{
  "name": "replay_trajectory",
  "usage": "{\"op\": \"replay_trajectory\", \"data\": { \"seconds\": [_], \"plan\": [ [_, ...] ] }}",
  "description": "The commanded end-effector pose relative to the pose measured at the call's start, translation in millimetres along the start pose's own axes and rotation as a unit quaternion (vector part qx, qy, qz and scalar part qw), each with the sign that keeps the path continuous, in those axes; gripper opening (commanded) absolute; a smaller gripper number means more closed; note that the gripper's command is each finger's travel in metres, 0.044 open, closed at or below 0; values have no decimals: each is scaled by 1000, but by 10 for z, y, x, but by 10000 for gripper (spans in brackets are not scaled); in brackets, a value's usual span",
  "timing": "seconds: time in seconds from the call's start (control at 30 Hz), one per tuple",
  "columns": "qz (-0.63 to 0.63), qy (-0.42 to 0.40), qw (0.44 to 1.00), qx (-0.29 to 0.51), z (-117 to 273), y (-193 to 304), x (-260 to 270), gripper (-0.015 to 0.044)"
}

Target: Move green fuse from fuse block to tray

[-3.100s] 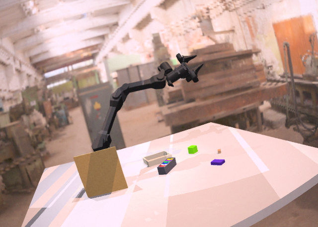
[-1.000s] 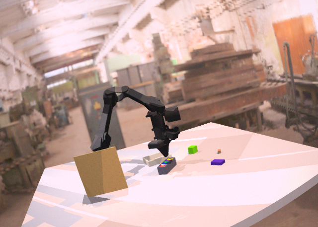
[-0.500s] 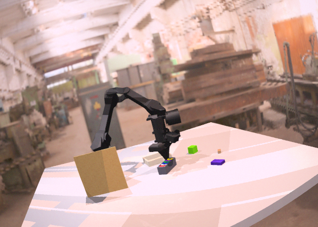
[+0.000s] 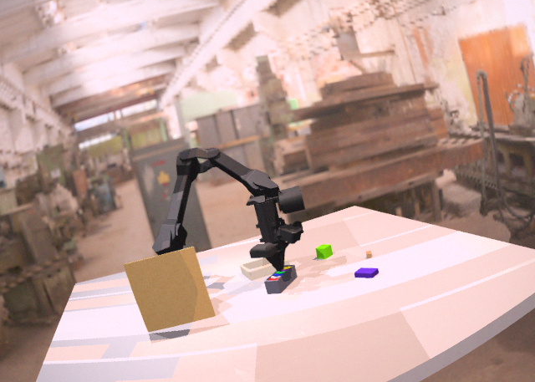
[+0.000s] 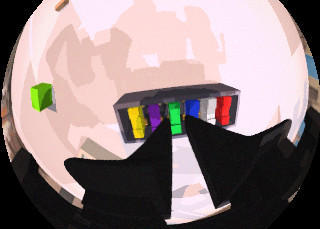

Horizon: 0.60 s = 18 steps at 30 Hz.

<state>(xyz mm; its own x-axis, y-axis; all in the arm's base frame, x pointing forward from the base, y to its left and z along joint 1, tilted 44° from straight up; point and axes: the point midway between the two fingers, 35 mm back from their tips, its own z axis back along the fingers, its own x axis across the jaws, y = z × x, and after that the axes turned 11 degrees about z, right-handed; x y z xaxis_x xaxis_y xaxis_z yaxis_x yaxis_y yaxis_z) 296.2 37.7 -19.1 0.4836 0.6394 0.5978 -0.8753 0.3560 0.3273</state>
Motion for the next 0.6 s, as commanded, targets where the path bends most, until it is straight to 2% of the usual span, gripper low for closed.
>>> {"op": "replay_trajectory", "data": {
  "seconds": [0.0,0.57],
  "plan": [
    [-2,-2,1000,1,-12,5,3,62],
    [-2,-3,1000,1,-108,7,4,62]
  ]
}}
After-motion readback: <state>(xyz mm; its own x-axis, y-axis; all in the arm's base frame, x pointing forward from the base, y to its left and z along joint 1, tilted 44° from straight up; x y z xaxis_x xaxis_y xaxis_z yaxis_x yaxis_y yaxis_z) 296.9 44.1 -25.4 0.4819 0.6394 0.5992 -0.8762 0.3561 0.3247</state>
